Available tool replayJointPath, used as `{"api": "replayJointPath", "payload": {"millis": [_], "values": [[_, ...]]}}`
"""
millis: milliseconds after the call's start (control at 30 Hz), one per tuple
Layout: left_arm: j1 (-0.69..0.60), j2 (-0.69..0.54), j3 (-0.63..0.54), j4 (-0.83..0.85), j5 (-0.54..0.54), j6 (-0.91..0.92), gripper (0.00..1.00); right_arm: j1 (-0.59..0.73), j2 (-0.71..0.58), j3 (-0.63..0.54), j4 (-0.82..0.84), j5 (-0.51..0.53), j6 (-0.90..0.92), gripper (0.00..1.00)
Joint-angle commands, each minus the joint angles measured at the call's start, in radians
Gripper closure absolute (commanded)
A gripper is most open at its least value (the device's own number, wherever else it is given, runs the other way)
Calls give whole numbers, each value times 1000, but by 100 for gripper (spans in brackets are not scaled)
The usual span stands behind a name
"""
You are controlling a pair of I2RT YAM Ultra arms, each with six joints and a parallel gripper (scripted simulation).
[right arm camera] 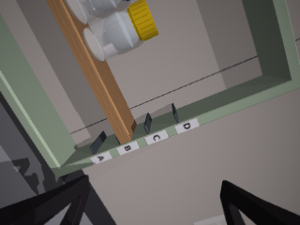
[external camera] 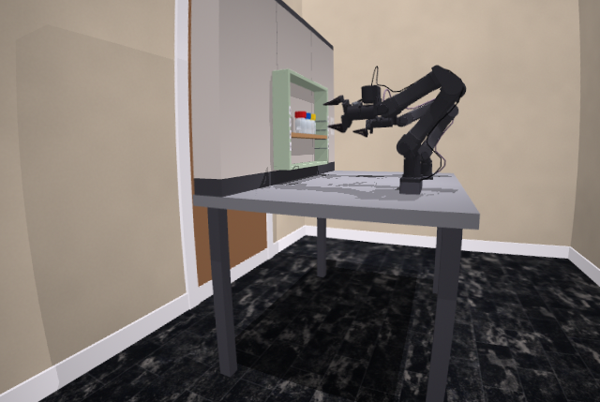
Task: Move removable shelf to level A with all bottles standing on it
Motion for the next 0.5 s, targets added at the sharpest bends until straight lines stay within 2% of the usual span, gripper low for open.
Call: {"api": "replayJointPath", "payload": {"millis": [0, 467], "values": [[-15, -24, -28, 33, -18, 51, 0, 16, -9, -29, 41, 20, -50, 0], [-45, -19, -95, 105, -48, 177, 0, 50, 9, -77, 109, 55, -177, 0]]}}
